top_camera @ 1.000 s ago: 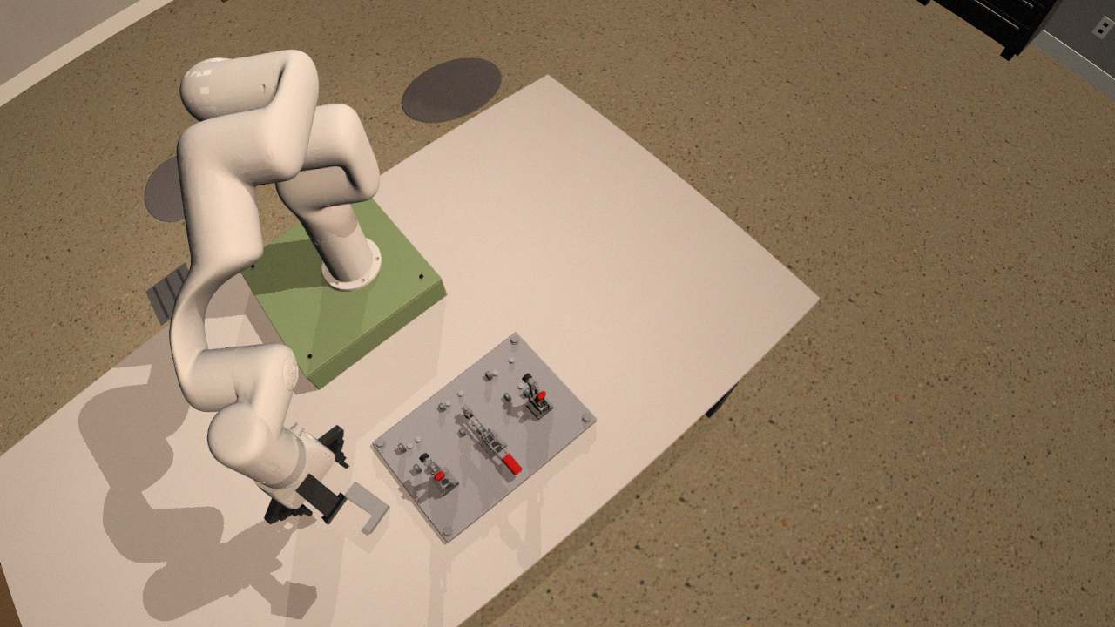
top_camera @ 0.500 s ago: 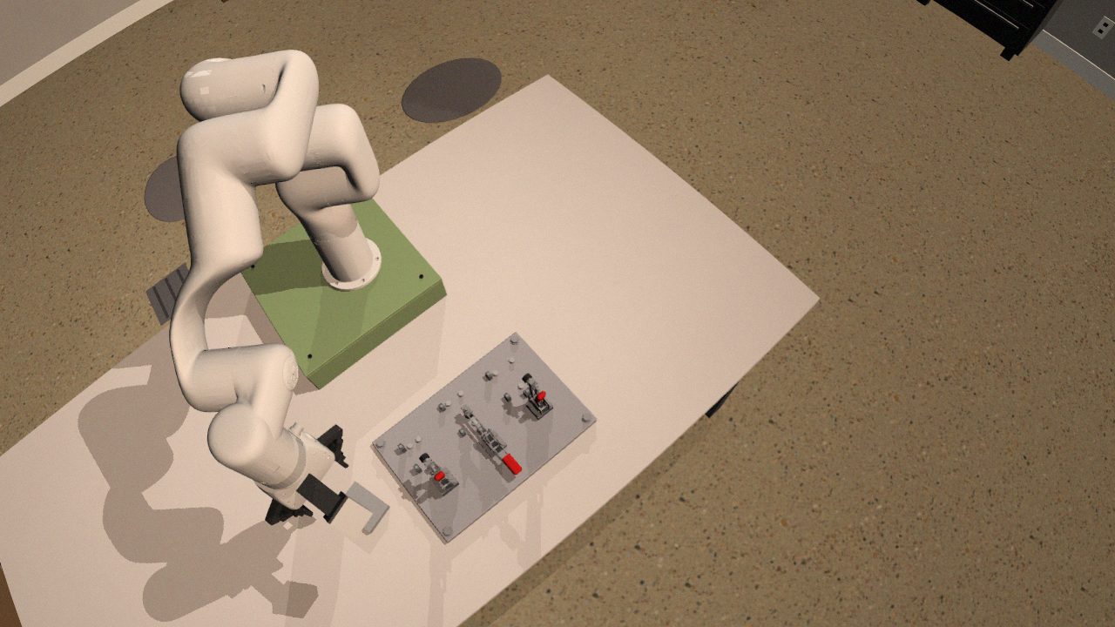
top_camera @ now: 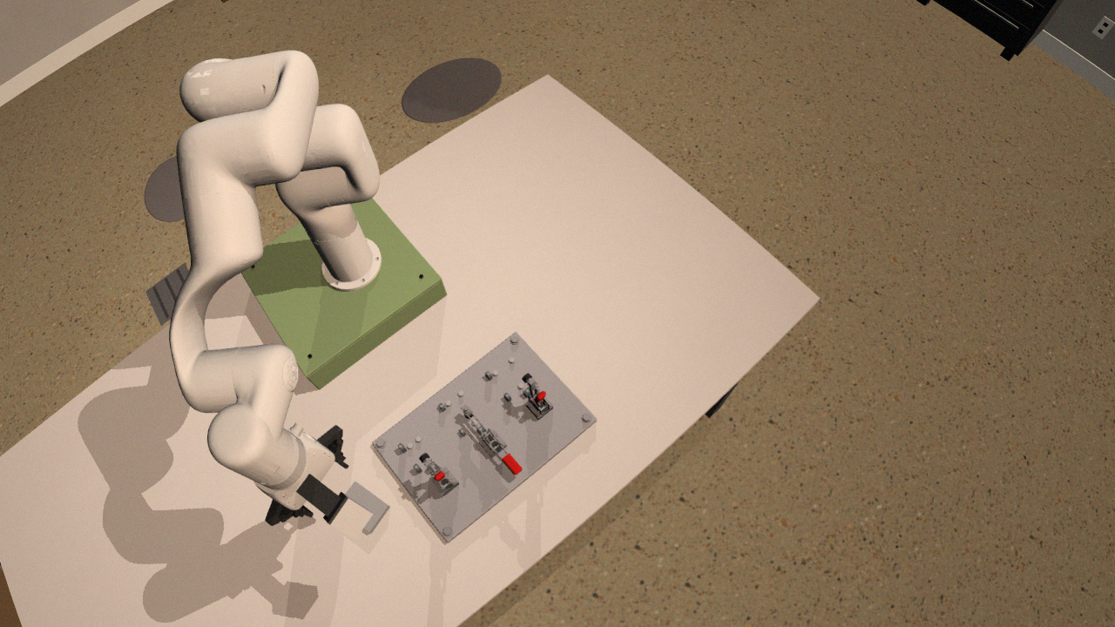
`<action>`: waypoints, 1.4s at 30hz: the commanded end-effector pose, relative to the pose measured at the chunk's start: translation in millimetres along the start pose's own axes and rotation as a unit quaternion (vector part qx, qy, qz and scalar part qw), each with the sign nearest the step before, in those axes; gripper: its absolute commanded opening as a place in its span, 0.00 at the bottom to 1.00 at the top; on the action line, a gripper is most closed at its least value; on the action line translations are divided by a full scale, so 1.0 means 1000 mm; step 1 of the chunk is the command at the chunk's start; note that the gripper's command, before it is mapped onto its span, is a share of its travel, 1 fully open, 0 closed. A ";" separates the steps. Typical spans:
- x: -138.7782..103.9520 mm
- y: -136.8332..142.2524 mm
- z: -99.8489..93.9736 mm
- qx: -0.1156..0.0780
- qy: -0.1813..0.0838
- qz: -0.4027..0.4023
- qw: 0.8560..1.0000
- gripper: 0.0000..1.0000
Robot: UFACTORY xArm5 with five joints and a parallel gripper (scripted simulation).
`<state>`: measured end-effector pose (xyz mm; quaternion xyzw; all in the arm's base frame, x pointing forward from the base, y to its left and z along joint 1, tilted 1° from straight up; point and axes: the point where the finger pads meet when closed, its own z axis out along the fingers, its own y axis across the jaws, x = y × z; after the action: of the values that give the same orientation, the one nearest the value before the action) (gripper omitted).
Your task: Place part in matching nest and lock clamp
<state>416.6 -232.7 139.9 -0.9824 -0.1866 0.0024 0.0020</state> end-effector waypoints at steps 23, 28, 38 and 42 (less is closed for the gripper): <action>0.001 0.001 0.001 -0.002 0.001 0.000 1.000 1.00; 0.001 0.001 0.006 -0.002 0.001 0.000 1.000 1.00; 0.002 0.001 0.036 -0.002 0.001 0.000 1.000 1.00; 0.002 0.000 0.053 -0.002 0.001 0.000 1.000 1.00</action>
<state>416.4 -231.6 102.9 -0.9824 -0.1866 0.0026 0.0021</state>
